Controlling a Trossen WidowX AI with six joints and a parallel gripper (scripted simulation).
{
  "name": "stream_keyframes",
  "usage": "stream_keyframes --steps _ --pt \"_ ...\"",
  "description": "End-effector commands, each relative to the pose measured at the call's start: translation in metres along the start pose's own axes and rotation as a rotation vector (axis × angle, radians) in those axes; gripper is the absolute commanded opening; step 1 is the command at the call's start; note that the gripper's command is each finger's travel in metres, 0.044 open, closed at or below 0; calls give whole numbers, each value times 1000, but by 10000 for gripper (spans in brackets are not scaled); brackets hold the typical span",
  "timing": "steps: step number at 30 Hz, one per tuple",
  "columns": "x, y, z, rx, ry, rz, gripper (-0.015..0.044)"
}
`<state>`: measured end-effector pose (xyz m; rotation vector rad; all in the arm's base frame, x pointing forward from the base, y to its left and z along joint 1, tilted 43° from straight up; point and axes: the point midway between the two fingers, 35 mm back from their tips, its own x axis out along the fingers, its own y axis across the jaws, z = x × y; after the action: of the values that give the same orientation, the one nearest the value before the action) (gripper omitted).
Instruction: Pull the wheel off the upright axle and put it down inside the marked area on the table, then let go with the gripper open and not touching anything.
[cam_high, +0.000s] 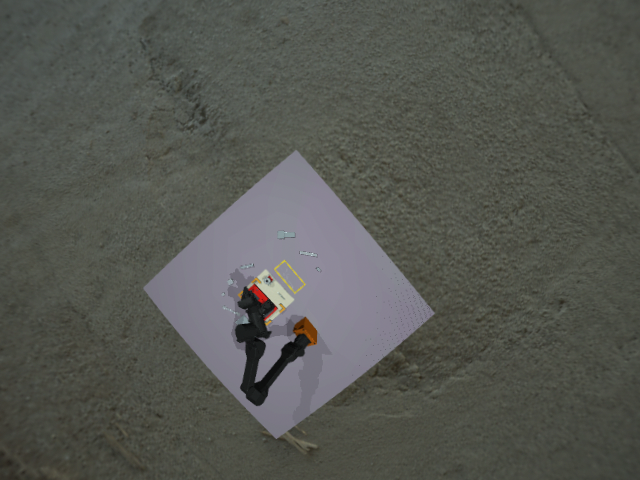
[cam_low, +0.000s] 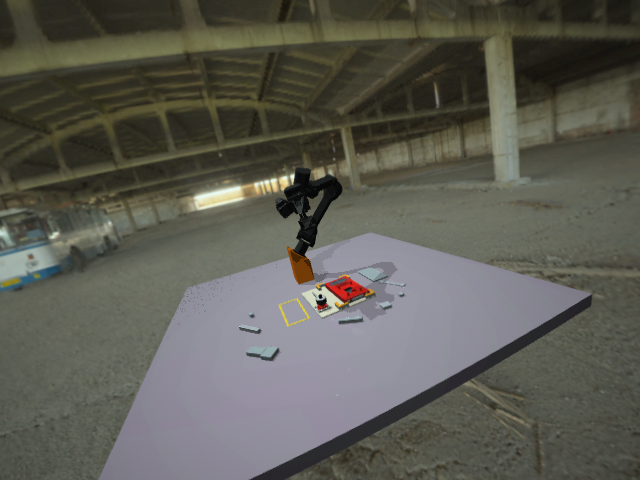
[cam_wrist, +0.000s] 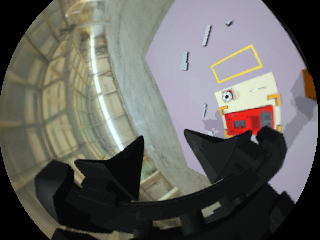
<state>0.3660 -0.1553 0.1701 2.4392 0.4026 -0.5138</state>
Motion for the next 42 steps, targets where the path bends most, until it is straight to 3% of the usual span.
stream_keyframes --steps 1,11,21,35,42 --pt "27 -23 6 -64 -32 -159 300" --pt "78 -103 19 -227 -42 -616 300" --pt "95 -187 23 -369 59 -1078 300" --pt "101 -192 30 -377 70 -1108 300" --pt "123 -226 36 -377 70 -1107 300"
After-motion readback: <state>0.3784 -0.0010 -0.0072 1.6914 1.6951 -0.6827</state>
